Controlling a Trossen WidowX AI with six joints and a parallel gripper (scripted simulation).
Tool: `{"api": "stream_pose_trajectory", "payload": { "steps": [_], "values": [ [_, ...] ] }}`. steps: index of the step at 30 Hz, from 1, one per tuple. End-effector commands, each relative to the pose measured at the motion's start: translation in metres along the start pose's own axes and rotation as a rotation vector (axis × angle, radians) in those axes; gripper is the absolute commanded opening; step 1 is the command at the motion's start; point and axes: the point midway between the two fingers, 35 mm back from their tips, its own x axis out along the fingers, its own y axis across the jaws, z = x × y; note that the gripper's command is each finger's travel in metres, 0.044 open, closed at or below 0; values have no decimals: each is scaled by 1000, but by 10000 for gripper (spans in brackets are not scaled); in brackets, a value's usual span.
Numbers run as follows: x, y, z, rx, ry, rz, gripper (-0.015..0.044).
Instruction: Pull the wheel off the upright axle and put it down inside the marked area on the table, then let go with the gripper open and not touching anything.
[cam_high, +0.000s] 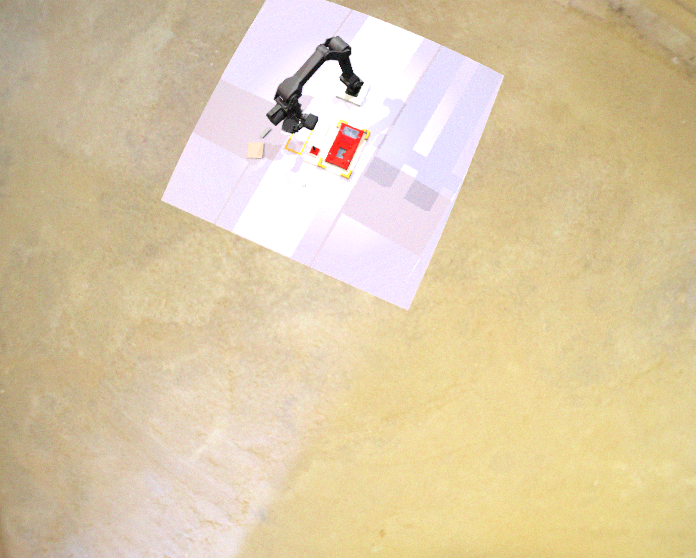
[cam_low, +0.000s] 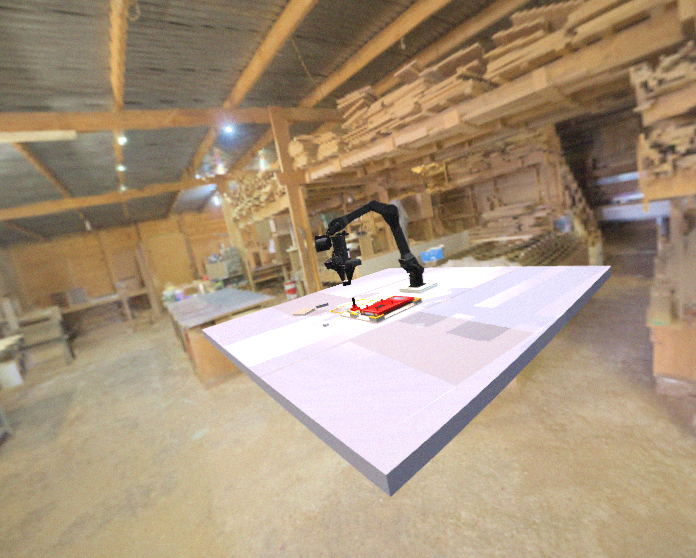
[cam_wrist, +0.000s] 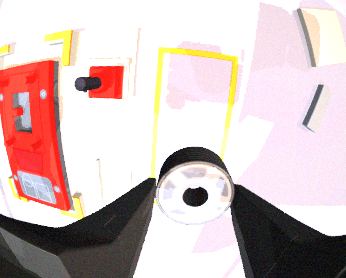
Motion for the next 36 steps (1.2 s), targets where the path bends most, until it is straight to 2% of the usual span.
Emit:
{"api": "stream_pose_trajectory", "payload": {
  "steps": [1,13,27,31,36],
  "values": [
    [1,-6,-6,-7,0,5,0],
    [28,-6,-5,-7,0,4,0],
    [101,-5,-6,-7,0,5,0],
    [104,-5,-6,-7,0,5,0],
    [100,-6,-6,-4,5,2,131]
  ]
}}
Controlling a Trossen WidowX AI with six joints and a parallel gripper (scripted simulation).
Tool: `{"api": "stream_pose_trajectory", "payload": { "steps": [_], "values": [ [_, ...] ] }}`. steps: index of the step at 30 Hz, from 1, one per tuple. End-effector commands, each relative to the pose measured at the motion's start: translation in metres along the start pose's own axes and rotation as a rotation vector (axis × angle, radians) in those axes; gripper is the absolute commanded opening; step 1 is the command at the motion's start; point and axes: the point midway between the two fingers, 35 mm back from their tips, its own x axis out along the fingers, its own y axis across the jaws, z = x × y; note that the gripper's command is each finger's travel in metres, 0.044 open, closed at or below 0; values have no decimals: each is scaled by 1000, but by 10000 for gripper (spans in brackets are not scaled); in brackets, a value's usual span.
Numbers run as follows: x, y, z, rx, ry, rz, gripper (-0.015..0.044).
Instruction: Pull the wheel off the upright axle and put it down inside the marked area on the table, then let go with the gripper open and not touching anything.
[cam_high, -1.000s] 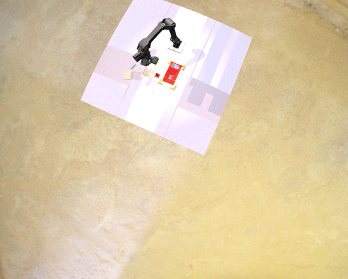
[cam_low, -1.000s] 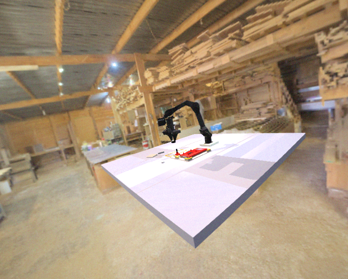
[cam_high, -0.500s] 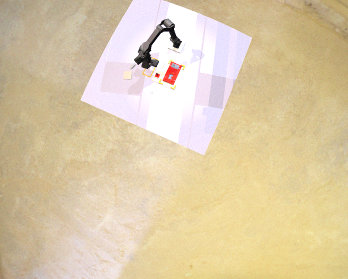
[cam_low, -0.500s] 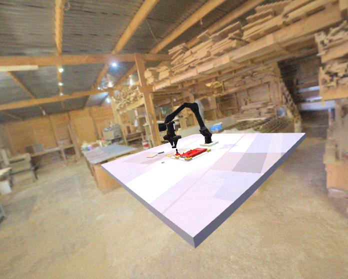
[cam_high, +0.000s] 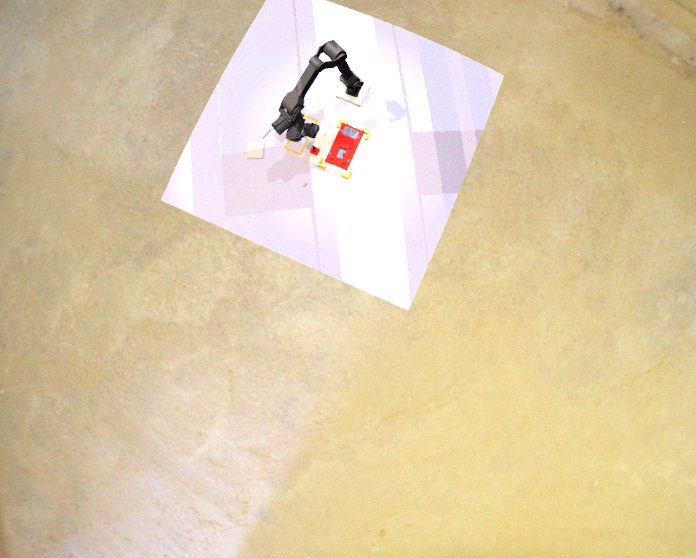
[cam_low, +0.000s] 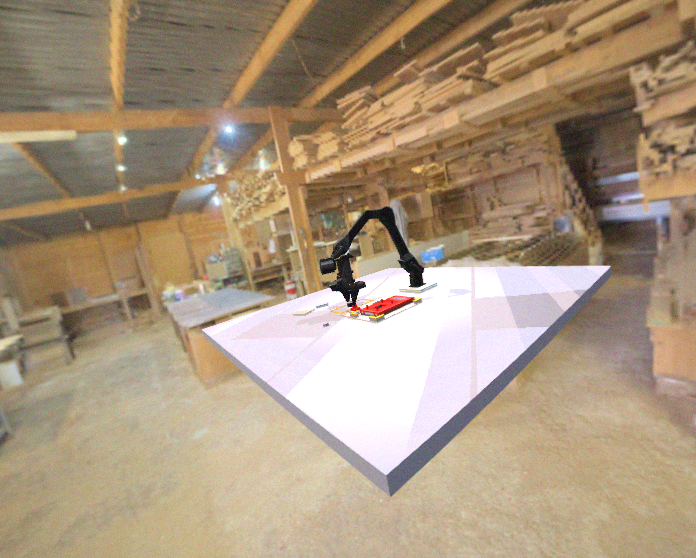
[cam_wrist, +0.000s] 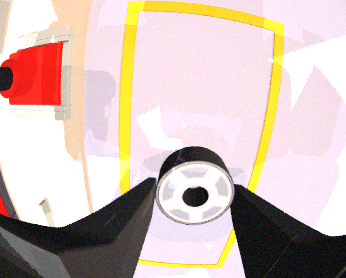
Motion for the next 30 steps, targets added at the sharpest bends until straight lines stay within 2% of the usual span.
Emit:
{"api": "stream_pose_trajectory", "payload": {
  "steps": [1,6,7,12,16,17,21,26,30],
  "values": [
    [0,0,0,0,1,0,157],
    [-3,0,0,0,0,0,289],
    [-8,0,1,0,0,1,300],
    [-53,-1,1,-2,-4,3,300],
    [-60,0,0,-3,-5,3,300],
    [-55,-1,1,2,-12,-5,326],
    [-77,12,-29,0,-7,-1,431],
    [-102,32,-74,-2,0,5,440],
    [-104,35,-80,-3,1,5,440]
  ]
}}
